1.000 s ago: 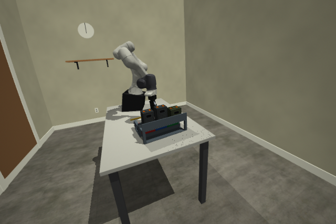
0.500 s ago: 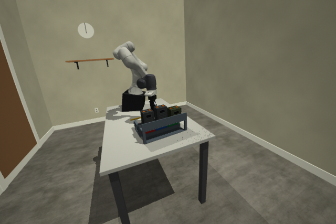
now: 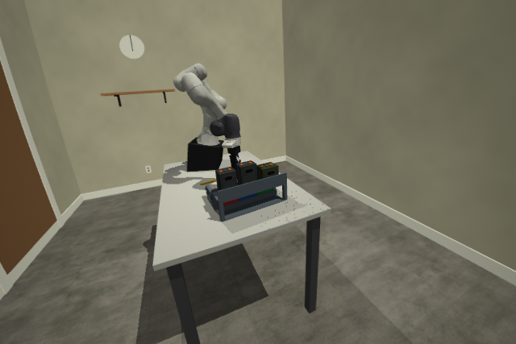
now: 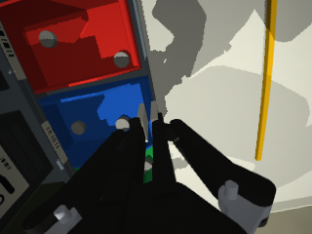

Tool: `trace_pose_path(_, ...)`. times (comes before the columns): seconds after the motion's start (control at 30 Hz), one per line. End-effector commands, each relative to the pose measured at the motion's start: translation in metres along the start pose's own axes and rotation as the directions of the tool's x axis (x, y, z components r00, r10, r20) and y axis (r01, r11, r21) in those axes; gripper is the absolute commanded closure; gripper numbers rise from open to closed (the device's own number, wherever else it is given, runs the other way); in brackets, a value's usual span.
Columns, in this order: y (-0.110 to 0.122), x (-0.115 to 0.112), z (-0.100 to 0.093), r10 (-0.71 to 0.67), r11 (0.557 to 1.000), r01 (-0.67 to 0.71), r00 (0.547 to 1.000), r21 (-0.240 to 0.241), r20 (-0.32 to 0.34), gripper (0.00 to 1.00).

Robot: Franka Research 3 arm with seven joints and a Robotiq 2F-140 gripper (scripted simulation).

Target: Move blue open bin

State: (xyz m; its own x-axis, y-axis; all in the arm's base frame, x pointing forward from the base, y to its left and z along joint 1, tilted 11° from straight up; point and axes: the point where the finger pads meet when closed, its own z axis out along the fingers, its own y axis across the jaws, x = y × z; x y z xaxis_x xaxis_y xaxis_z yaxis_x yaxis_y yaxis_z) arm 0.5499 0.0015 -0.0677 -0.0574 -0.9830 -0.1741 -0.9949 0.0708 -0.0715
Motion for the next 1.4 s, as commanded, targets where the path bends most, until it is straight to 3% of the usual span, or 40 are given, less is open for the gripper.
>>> trace_pose_path(0.0, 0.010, 0.000, 0.000, -0.001, 1.000, 0.001, 1.000, 0.004, 0.001, 1.00)
trace_pose_path(0.1, 0.028, 0.000, 0.000, -0.006, 1.000, 0.006, 1.000, 0.010, 0.001, 1.00)
trace_pose_path(0.5, 0.028, 0.000, 0.000, -0.006, 1.000, 0.006, 1.000, 0.010, 0.001, 1.00)
trace_pose_path(0.67, 0.061, 0.000, 0.001, -0.006, 1.000, 0.006, 1.000, 0.010, 0.001, 1.00)
trace_pose_path(1.07, 0.061, 0.000, 0.001, -0.006, 1.000, 0.006, 1.000, 0.010, 0.001, 1.00)
trace_pose_path(1.23, 0.092, 0.001, 0.002, -0.006, 1.000, 0.006, 1.000, 0.010, 0.001, 1.00)
trace_pose_path(1.37, 0.092, 0.001, 0.002, -0.006, 1.000, 0.006, 1.000, 0.010, 0.001, 1.00)
